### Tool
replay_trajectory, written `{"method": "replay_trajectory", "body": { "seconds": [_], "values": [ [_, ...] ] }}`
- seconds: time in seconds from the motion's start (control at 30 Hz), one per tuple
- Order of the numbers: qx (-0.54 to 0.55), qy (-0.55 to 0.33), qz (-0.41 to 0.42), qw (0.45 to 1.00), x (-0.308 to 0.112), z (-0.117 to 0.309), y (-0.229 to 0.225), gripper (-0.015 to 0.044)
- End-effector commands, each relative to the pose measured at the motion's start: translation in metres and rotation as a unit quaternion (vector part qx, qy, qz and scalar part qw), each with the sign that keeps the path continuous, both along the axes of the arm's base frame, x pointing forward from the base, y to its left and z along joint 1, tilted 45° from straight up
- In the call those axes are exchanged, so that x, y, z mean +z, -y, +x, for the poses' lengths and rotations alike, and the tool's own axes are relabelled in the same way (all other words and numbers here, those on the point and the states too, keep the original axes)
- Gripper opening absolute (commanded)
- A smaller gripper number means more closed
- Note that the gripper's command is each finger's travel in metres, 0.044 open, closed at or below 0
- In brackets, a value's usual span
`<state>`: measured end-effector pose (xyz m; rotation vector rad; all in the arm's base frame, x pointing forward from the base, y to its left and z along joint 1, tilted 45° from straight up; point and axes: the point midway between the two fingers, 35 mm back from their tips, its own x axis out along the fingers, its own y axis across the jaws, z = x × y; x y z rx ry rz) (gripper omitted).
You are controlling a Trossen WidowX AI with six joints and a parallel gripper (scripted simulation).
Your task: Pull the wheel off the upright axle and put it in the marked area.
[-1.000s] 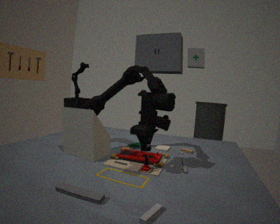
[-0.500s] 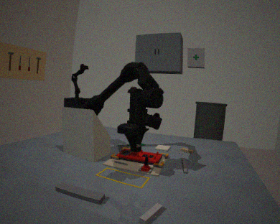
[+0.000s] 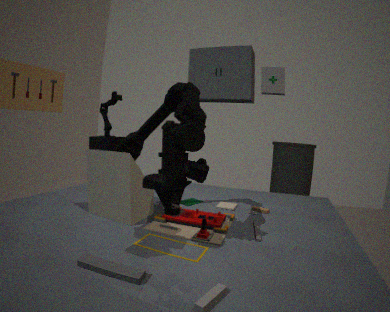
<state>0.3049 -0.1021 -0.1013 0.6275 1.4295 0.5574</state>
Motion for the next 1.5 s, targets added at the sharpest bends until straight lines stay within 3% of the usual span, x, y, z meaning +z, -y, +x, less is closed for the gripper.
{"method": "replay_trajectory", "body": {
  "seconds": [0.0, 0.73, 1.1, 1.43, 1.47],
  "values": [
    [0.004, -0.006, 0.004, 1.0, -0.009, -0.003, -0.011, 0.0],
    [0.004, -0.006, 0.007, 1.0, -0.073, 0.001, -0.076, 0.0],
    [0.01, -0.004, 0.004, 1.0, -0.069, 0.003, -0.072, 0.0289],
    [0.004, -0.006, 0.005, 1.0, -0.028, 0.0, -0.03, 0.03],
    [-0.001, -0.009, 0.008, 1.0, -0.034, -0.003, -0.035, 0.0326]
  ]
}}
